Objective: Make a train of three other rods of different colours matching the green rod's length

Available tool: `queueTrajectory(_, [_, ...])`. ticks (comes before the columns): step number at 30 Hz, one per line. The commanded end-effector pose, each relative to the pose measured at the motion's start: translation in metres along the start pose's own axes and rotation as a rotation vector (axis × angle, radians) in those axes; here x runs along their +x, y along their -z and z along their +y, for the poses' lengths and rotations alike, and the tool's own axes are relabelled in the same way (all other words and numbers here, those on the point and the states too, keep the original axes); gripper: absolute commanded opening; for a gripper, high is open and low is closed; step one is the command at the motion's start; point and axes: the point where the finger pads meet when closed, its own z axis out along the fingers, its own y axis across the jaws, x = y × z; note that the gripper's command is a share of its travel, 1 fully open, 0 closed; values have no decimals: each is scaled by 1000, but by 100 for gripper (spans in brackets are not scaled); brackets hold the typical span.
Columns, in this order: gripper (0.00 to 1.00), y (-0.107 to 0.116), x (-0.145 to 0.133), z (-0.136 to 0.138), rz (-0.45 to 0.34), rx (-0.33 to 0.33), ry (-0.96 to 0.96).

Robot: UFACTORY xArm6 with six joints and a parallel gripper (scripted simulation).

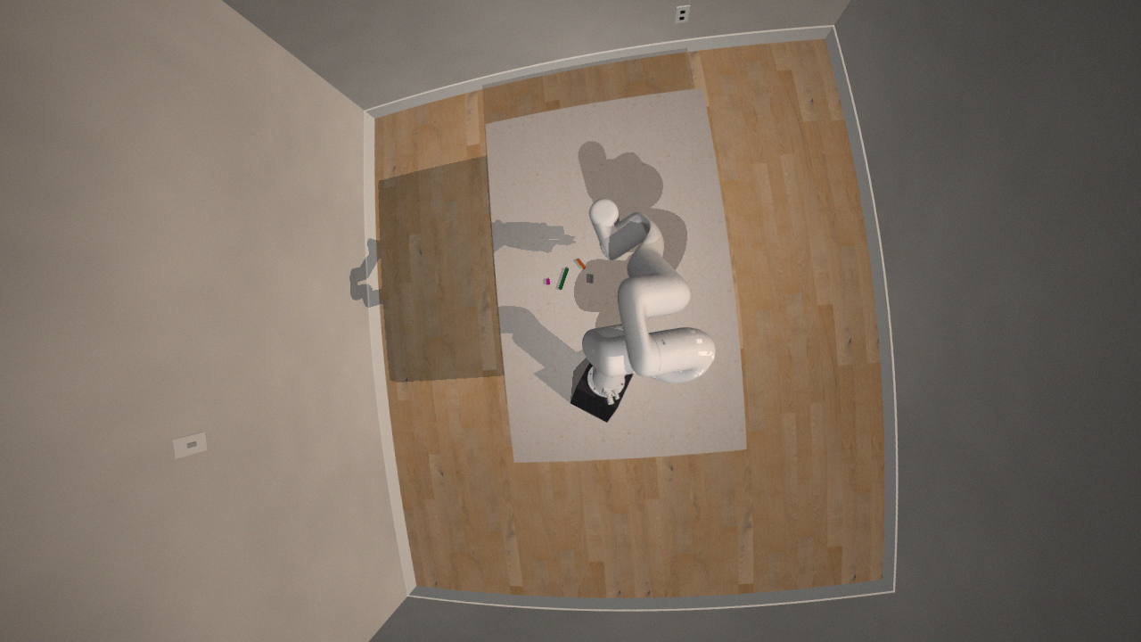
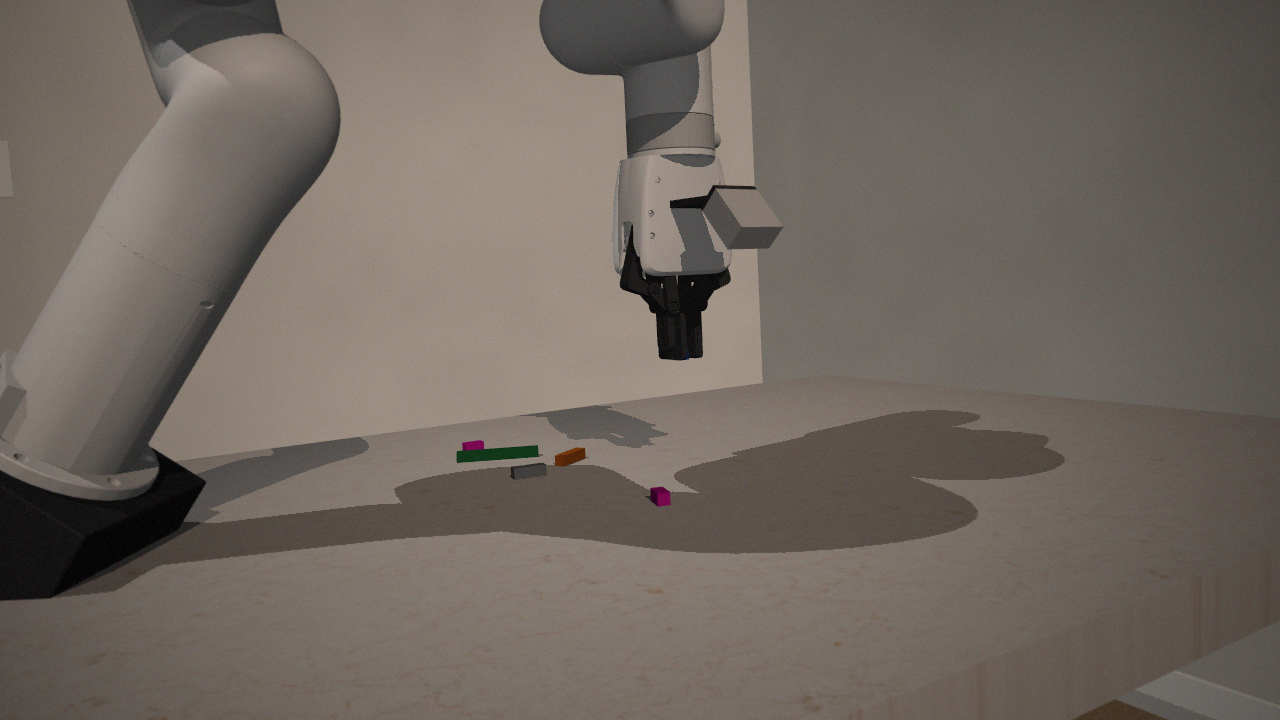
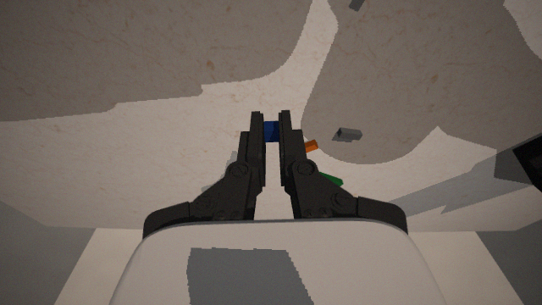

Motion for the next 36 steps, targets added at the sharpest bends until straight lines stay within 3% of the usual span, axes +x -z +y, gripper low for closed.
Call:
queueTrajectory(1, [4,2,0,-1,0,3,-1])
queueTrajectory(8, [4,2,8,10,0,2,-68])
queueTrajectory(14, [4,2,31,49,0,3,-319])
queueTrajectory(29, [4,1,31,50,0,3,-321])
queueTrajectory(36, [4,-10,32,50,0,3,-322])
